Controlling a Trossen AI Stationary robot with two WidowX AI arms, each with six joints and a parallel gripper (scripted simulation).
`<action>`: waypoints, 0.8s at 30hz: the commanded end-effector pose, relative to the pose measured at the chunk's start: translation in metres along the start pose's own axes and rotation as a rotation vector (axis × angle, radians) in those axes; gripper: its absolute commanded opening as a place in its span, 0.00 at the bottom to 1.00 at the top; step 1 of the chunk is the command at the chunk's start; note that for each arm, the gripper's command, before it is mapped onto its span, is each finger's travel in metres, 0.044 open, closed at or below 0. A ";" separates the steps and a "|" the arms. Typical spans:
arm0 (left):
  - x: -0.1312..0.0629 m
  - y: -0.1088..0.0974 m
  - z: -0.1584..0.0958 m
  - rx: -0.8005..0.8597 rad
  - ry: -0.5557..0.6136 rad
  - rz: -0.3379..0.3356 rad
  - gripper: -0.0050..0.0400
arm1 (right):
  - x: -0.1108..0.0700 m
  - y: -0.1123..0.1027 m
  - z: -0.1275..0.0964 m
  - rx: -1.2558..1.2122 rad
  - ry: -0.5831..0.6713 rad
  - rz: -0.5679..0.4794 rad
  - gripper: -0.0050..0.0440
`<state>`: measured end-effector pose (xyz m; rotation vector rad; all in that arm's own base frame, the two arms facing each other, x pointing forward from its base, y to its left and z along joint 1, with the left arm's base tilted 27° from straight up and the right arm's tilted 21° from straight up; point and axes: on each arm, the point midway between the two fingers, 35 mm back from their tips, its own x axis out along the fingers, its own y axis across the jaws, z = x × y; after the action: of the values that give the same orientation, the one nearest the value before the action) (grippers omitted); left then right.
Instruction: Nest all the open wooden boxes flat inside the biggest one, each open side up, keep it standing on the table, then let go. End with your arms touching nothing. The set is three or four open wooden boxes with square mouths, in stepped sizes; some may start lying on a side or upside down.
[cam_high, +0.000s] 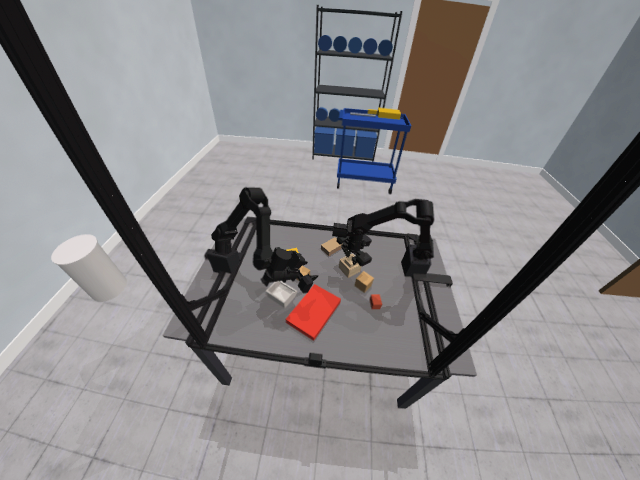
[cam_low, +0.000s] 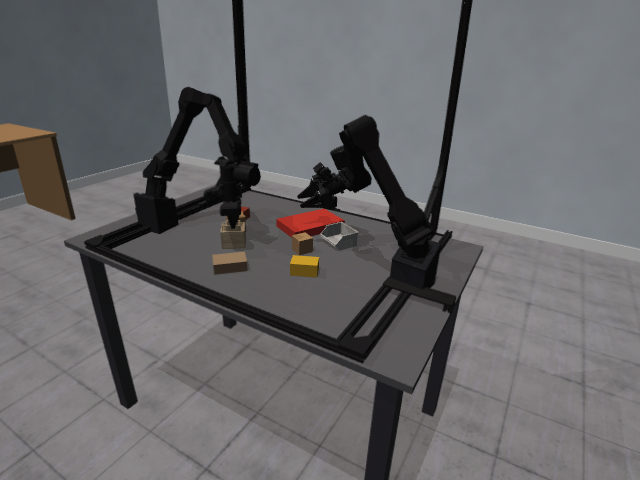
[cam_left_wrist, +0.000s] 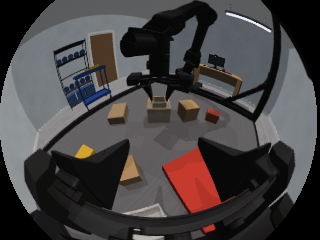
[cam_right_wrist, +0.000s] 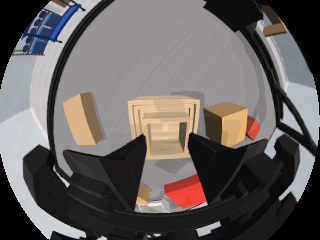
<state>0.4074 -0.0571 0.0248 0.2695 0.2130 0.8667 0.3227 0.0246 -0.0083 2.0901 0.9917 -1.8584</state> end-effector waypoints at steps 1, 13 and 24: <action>0.000 0.000 0.000 0.001 0.000 0.003 1.00 | 0.001 0.000 0.000 0.001 0.000 0.001 0.10; 0.000 0.000 0.000 0.001 0.000 0.003 1.00 | 0.001 0.000 0.000 0.001 0.000 0.001 0.10; 0.000 0.000 0.000 0.001 0.000 0.003 1.00 | 0.001 0.000 0.000 0.000 -0.004 0.003 0.35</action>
<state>0.4074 -0.0572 0.0247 0.2696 0.2130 0.8666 0.3232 0.0252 -0.0090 2.0900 0.9914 -1.8595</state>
